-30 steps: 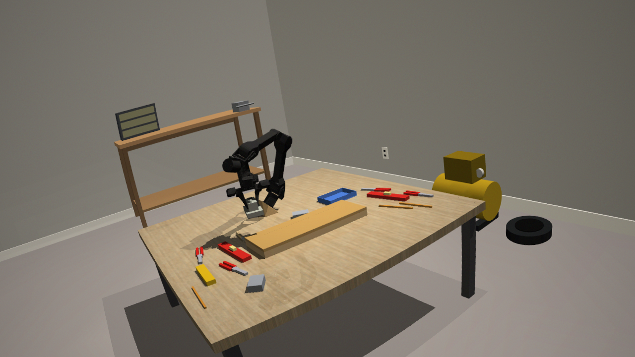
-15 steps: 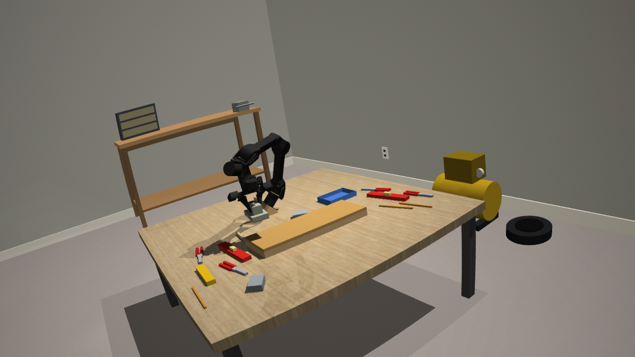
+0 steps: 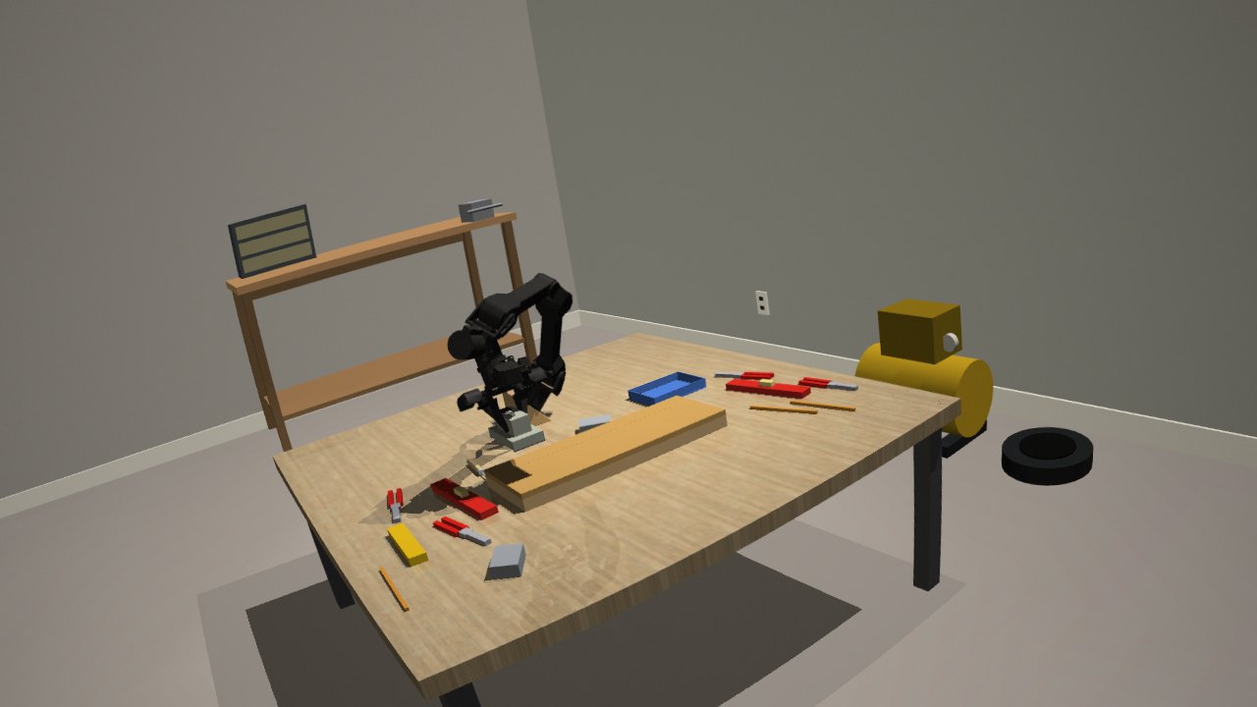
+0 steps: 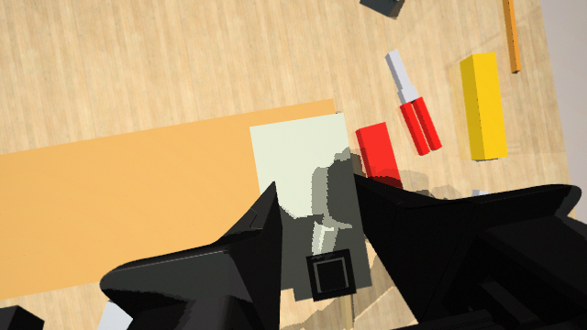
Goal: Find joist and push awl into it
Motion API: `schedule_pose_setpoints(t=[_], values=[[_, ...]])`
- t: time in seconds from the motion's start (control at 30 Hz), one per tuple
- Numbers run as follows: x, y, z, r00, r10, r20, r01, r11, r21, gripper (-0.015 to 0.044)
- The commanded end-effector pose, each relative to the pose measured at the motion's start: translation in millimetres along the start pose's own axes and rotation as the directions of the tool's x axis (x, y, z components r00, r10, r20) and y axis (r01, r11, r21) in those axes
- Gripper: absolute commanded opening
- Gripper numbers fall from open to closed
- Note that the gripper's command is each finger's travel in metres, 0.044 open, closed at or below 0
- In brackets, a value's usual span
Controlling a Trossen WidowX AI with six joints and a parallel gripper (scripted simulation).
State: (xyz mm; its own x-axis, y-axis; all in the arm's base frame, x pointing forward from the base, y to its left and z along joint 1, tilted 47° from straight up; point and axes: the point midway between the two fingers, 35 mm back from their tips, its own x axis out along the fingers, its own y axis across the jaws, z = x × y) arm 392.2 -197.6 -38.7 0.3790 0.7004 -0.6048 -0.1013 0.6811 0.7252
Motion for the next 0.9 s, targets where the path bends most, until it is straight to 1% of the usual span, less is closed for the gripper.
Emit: schedule_pose_setpoints(t=[0.0, 0.87], values=[[-3.9, -1.7, 5.9, 1.0, -0.004, 0.019, 0.005, 1.0, -0.018, 0.0], [24.6, -3.3, -5.4, 1.0, -0.004, 0.02, 0.005, 1.0, -0.018, 0.0]])
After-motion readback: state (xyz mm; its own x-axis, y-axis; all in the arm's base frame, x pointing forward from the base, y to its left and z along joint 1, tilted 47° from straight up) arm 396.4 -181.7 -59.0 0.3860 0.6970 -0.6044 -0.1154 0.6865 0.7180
